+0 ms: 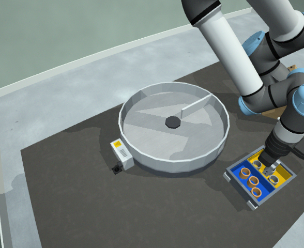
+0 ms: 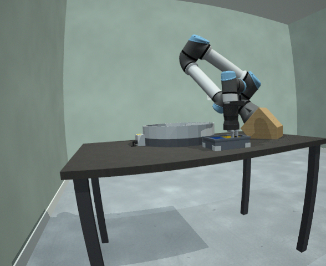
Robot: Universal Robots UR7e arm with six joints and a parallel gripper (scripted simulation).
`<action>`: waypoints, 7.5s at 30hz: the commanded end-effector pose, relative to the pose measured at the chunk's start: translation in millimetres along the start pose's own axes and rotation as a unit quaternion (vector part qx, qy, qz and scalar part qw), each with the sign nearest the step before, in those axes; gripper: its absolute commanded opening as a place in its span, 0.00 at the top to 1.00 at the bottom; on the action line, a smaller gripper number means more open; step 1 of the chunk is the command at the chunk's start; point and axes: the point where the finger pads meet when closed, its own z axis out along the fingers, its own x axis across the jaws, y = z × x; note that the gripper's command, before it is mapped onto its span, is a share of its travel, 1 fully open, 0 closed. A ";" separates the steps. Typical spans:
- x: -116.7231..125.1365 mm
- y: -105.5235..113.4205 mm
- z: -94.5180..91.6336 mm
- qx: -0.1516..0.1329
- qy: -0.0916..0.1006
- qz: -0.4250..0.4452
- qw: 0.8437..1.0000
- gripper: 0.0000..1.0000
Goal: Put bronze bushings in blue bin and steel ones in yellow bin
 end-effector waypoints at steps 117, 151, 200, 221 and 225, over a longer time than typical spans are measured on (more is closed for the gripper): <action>0.1 0.0 -17.1 0.000 0.000 0.000 1.000 0.58; 0.1 0.0 -25.3 0.000 0.000 0.000 1.000 0.58; 0.0 0.0 -148.9 0.000 0.000 0.000 1.000 0.58; 0.1 0.1 -148.3 0.001 0.001 0.000 1.000 0.58; 0.1 0.1 -148.3 0.001 0.001 0.000 1.000 0.58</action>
